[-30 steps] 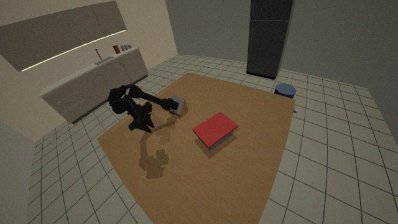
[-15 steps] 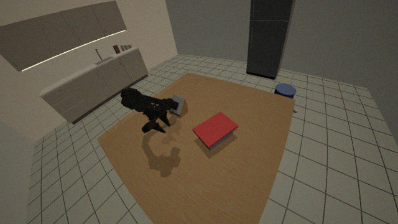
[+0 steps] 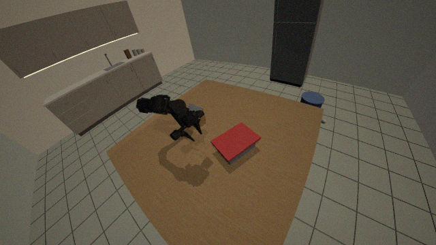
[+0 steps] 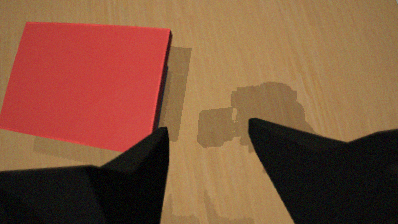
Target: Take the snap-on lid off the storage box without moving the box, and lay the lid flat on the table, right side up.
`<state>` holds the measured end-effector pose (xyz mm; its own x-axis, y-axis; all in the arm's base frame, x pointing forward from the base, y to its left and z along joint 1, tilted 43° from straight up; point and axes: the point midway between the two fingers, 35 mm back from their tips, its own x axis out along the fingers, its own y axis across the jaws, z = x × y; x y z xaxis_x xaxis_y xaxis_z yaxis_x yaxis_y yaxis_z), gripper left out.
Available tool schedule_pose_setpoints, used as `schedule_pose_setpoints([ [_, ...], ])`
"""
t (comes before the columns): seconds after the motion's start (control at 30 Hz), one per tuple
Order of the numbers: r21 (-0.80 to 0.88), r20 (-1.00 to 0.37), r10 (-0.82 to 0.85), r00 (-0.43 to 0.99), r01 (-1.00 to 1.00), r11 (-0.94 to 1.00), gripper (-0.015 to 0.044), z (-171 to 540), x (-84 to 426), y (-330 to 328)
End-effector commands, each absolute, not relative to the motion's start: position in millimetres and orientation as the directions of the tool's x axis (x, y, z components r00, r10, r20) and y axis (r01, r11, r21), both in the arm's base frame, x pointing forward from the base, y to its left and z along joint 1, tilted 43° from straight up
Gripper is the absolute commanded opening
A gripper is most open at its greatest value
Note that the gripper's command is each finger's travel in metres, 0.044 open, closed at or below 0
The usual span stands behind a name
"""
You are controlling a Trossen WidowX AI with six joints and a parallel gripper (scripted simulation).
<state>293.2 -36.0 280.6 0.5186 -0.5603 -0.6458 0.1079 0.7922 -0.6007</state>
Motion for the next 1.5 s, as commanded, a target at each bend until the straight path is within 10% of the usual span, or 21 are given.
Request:
schedule_pose_setpoints([
  [0.0,-0.404,-0.6,-0.614,0.513,0.468,0.786,0.0235,227,310,2],
  [0.67,0.157,-0.458,-0.657,0.599,0.782,0.604,0.0235,159,305,61],
  [1.47,0.724,-0.285,-0.616,0.734,0.586,0.364,0.0235,109,276,103],
])
